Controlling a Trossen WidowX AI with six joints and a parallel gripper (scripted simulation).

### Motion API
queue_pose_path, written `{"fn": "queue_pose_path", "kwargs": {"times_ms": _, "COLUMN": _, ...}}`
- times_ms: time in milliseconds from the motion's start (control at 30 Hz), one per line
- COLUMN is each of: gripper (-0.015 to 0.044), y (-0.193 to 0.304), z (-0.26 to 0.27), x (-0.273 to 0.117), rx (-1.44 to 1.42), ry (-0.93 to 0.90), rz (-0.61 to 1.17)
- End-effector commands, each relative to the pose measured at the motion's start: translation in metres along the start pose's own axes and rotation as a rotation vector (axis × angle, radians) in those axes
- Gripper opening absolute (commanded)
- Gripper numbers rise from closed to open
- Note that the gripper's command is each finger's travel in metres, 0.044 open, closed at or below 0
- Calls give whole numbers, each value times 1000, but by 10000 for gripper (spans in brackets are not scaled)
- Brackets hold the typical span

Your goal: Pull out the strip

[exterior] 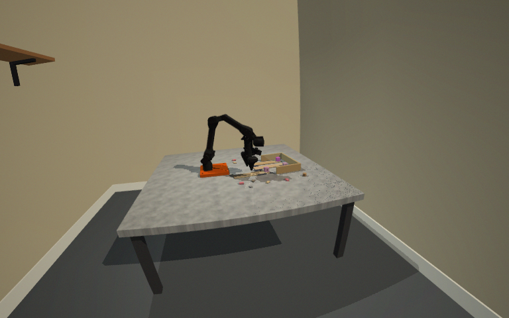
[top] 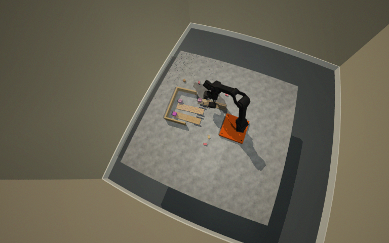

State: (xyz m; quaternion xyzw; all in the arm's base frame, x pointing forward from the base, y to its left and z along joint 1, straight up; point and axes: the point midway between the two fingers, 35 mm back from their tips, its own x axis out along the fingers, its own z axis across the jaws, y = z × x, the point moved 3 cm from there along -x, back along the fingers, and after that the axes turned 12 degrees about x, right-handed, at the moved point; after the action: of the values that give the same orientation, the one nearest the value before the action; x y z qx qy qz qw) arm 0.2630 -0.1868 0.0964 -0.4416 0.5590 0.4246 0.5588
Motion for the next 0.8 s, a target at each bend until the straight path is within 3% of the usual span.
{"fn": "queue_pose_path", "kwargs": {"times_ms": 0, "gripper": 440, "y": -14, "z": 3, "x": -3, "rx": 5, "ry": 2, "rz": -5}}
{"fn": "queue_pose_path", "kwargs": {"times_ms": 767, "gripper": 440, "y": -101, "z": 20, "x": -15, "rx": 5, "ry": 0, "rz": -12}}
